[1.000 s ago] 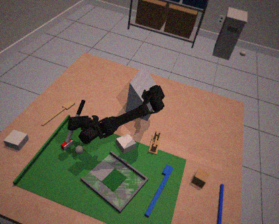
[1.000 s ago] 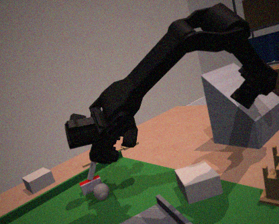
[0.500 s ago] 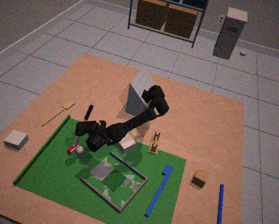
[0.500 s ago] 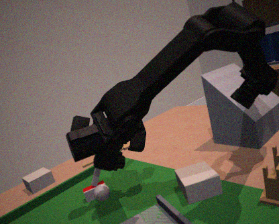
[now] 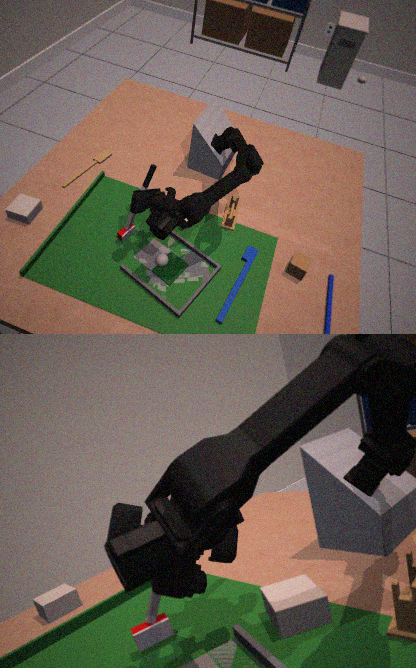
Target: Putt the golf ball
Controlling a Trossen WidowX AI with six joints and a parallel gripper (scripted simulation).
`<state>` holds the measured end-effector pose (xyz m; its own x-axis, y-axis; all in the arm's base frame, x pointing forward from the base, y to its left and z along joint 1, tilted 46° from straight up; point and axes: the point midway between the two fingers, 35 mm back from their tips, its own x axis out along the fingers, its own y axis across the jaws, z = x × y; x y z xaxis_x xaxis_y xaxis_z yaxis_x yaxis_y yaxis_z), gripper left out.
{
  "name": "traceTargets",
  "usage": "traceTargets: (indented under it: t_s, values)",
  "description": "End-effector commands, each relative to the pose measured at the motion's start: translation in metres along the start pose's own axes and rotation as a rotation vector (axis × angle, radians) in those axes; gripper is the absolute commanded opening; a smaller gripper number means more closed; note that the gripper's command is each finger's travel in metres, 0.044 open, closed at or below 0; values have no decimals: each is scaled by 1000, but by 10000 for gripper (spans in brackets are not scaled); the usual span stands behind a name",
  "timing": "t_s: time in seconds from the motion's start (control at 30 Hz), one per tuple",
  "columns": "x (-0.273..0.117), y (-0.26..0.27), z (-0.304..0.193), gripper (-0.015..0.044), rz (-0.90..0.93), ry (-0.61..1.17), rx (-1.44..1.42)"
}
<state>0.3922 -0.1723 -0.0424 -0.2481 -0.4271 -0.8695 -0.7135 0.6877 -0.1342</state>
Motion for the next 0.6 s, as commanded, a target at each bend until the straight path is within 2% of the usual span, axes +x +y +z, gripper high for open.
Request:
traceTargets:
  t_s: [0.0,0.57]
  values:
    - [-14,-22,-32,0,-17,-4,25]
    - [-11,-20,-30,0,-9,-7,29]
